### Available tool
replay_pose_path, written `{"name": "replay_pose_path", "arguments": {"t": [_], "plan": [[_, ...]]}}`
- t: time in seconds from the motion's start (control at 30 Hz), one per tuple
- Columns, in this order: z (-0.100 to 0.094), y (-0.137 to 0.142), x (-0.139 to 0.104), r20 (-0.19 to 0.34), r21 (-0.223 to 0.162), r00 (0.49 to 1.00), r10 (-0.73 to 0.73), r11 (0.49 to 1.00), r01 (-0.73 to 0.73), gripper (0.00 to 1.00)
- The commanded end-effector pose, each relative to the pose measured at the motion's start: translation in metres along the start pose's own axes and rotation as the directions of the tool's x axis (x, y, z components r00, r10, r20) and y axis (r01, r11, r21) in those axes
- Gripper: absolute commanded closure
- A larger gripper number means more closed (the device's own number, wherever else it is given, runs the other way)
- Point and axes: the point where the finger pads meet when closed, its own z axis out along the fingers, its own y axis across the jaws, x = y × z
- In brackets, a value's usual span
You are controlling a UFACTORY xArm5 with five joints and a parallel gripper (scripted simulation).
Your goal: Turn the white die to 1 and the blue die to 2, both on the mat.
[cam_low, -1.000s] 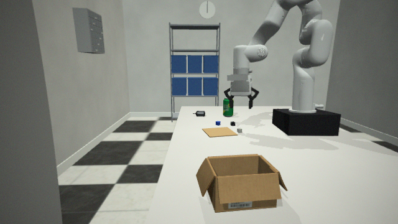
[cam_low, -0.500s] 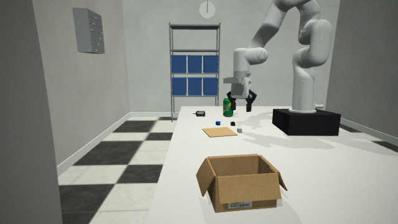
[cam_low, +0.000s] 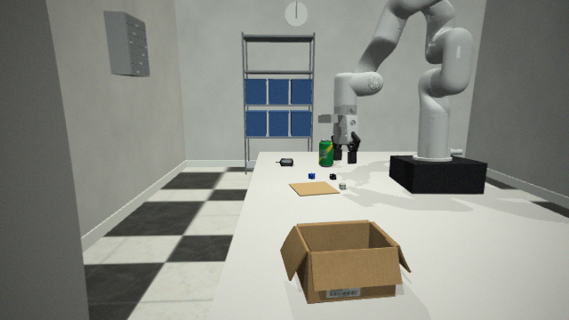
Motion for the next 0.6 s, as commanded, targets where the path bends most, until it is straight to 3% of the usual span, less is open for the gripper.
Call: {"name": "replay_pose_path", "arguments": {"t": [0.0,0.3,0.33,0.57], "plan": [[0.0044,0.0004,0.0004,-0.005,0.0,0.987,0.163,0.987,-0.163,0.0],[0.0073,0.0005,-0.0001,-0.005,0.0,0.968,0.252,0.968,-0.252,0.0],[0.0073,0.0005,-0.0001,-0.005,0.0,0.968,0.252,0.968,-0.252,0.64],[0.0073,0.0005,-0.0001,-0.005,0.0,0.968,0.252,0.968,-0.252,0.64]]}}
